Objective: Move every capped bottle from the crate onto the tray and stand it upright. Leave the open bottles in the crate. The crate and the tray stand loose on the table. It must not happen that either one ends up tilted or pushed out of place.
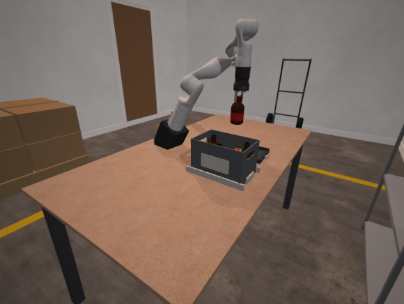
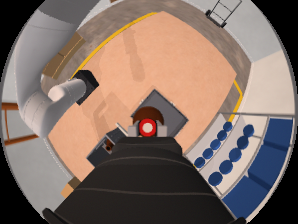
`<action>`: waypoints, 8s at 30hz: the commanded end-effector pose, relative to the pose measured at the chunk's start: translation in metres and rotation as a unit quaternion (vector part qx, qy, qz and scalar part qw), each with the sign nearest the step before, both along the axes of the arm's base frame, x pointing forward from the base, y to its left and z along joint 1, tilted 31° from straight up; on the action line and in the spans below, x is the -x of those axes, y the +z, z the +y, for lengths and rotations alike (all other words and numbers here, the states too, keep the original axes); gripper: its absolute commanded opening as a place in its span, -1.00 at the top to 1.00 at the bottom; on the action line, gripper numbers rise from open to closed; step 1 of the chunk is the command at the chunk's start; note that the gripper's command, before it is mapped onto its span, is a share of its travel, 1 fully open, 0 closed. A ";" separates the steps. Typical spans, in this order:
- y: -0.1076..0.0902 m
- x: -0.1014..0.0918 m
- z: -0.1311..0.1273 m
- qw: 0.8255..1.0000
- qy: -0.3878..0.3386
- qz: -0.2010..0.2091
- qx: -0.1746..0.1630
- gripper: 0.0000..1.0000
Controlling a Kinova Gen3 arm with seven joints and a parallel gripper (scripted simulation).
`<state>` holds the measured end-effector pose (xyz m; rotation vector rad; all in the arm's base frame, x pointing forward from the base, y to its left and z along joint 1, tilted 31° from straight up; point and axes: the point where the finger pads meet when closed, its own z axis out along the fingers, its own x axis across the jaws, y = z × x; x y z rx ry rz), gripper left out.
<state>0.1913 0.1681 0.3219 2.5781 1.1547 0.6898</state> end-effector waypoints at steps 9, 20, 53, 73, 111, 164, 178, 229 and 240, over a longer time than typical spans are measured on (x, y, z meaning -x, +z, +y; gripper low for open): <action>-0.001 0.001 0.019 1.000 0.001 -0.001 0.003 1.00; -0.008 -0.003 0.029 1.000 0.001 -0.001 0.001 1.00; -0.055 -0.030 0.028 1.000 0.002 -0.001 0.003 1.00; -0.085 -0.048 0.027 1.000 0.002 -0.001 0.004 1.00; -0.134 -0.076 0.025 1.000 0.002 -0.001 0.004 1.00; -0.152 -0.088 0.025 1.000 0.001 -0.001 0.004 1.00; -0.154 -0.089 0.025 1.000 0.001 -0.001 0.004 1.00; -0.155 -0.089 0.025 1.000 0.001 -0.001 0.004 -1.00; -0.155 -0.089 0.025 1.000 0.001 -0.001 0.004 -1.00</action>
